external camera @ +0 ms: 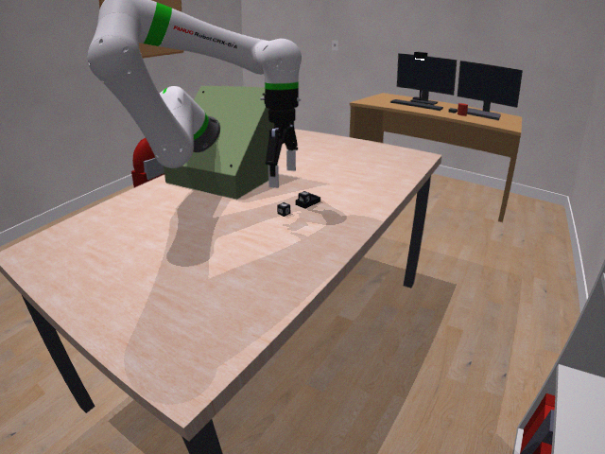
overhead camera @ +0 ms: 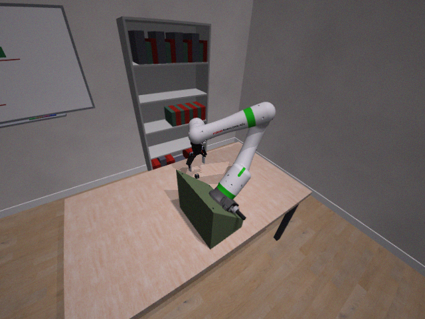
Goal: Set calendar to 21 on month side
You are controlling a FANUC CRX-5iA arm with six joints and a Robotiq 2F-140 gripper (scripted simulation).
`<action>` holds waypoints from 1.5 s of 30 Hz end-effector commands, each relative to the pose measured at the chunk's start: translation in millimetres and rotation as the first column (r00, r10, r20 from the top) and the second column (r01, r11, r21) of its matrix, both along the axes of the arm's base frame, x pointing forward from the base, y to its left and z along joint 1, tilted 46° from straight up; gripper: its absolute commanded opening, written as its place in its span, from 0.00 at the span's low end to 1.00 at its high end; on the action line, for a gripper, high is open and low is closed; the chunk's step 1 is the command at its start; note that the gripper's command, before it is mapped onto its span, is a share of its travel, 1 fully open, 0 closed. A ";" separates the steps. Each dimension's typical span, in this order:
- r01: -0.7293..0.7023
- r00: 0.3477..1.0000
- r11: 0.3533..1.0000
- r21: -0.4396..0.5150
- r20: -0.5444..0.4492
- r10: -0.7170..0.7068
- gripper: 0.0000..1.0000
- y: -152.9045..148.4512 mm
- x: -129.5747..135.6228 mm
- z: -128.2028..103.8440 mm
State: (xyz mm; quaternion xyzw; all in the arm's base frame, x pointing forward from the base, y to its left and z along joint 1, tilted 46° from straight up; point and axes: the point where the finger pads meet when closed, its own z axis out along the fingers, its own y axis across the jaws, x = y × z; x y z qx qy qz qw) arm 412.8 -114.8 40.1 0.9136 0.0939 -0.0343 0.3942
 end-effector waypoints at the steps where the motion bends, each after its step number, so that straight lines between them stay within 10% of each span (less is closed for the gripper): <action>1: -0.114 0.985 0.993 0.014 -0.129 0.114 1.00 -0.1 0.1 -0.1; 11: -0.278 0.912 0.959 0.048 -0.301 0.279 1.00 -0.5 0.1 -0.5; 25: -0.552 0.592 0.809 0.204 -0.588 0.552 1.00 -1.4 0.1 -1.2; 41: -0.613 0.449 0.741 0.273 -0.651 0.612 1.00 -1.6 0.1 -1.5; 42: -0.613 0.449 0.741 0.273 -0.651 0.612 0.28 -1.6 0.1 -1.5; 45: -0.613 0.449 0.741 0.273 -0.651 0.612 0.28 -1.6 0.1 -1.5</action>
